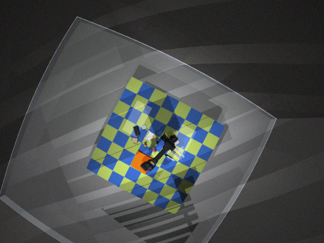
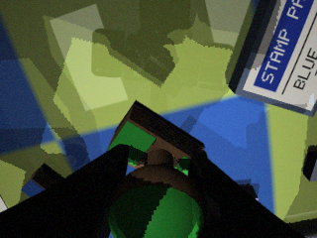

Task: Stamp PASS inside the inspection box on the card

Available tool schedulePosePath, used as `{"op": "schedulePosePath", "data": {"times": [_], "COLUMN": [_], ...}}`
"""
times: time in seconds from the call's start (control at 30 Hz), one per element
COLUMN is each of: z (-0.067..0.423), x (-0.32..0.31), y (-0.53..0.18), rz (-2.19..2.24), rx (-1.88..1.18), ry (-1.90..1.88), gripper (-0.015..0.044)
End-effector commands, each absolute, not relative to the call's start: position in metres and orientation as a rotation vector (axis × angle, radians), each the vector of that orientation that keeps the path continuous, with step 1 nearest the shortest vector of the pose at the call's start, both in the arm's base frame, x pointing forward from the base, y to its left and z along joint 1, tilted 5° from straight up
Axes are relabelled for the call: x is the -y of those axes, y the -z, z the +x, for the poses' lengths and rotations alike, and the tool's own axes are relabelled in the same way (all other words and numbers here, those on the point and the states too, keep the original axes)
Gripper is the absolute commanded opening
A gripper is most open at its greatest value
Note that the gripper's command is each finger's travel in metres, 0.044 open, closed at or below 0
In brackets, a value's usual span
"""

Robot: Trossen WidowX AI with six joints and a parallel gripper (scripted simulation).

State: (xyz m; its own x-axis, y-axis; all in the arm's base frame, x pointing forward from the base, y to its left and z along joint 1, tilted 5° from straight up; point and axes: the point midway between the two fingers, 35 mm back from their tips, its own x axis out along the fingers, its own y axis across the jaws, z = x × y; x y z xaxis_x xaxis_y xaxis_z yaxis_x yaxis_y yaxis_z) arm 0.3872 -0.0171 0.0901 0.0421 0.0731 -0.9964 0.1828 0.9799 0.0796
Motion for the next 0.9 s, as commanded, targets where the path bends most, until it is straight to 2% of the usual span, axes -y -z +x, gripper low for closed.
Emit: {"op": "schedulePosePath", "data": {"times": [0.0,0.47,0.87], "z": [0.388,0.386,0.343], "x": [0.017,0.017,0.039], "y": [-0.094,-0.1,-0.103], "rz": [0.206,0.206,0.204], "rx": [-1.526,-1.527,-1.53], "ry": [0.079,0.078,0.08], "gripper": [0.0,0.0,0.0]}}
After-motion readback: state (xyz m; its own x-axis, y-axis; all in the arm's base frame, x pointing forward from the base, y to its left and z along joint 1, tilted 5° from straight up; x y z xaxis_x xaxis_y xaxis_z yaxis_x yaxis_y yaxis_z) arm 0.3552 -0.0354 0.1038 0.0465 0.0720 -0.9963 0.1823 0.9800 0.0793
